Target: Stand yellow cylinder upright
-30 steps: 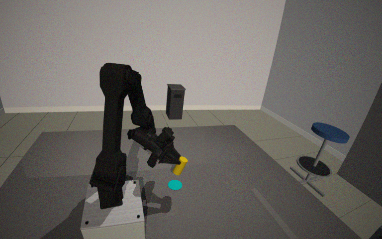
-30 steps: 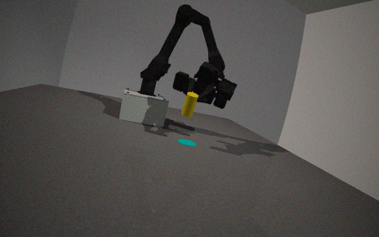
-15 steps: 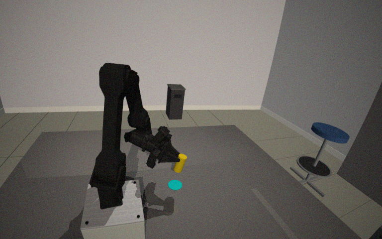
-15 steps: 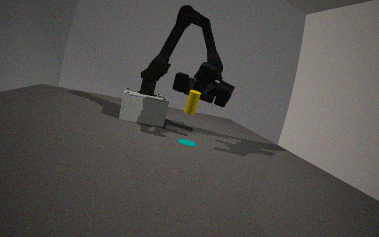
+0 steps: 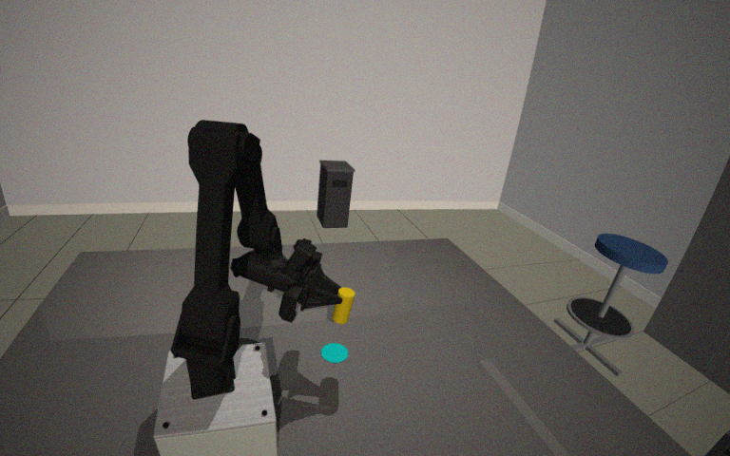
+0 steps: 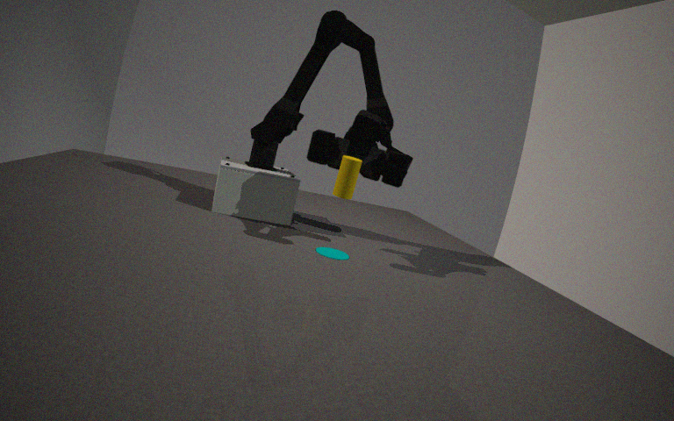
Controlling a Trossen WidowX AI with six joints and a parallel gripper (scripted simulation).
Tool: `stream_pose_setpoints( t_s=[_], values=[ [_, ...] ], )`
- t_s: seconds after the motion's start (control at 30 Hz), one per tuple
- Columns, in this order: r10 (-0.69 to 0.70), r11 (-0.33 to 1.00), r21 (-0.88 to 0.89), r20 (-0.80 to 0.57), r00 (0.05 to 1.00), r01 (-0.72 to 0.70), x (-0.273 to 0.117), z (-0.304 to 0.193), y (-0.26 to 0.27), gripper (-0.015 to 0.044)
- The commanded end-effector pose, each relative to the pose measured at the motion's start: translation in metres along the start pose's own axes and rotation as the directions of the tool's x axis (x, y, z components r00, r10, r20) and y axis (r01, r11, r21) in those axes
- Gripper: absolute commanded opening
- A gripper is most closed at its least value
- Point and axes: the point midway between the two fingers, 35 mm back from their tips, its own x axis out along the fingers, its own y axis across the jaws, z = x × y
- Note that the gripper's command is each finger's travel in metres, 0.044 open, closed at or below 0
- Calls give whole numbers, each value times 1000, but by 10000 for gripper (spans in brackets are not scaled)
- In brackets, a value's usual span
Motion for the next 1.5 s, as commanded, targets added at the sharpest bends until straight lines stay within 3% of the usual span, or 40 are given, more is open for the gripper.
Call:
stream_pose_setpoints(
  t_s=[0.0,0.9,1.47],
  values=[
    [18,1000,7,28,999,-18,-2,2,0,105],
    [62,997,30,87,994,-65,-8,4,2,105],
    [62,997,30,87,994,-65,0,-45,8,105]
  ],
)
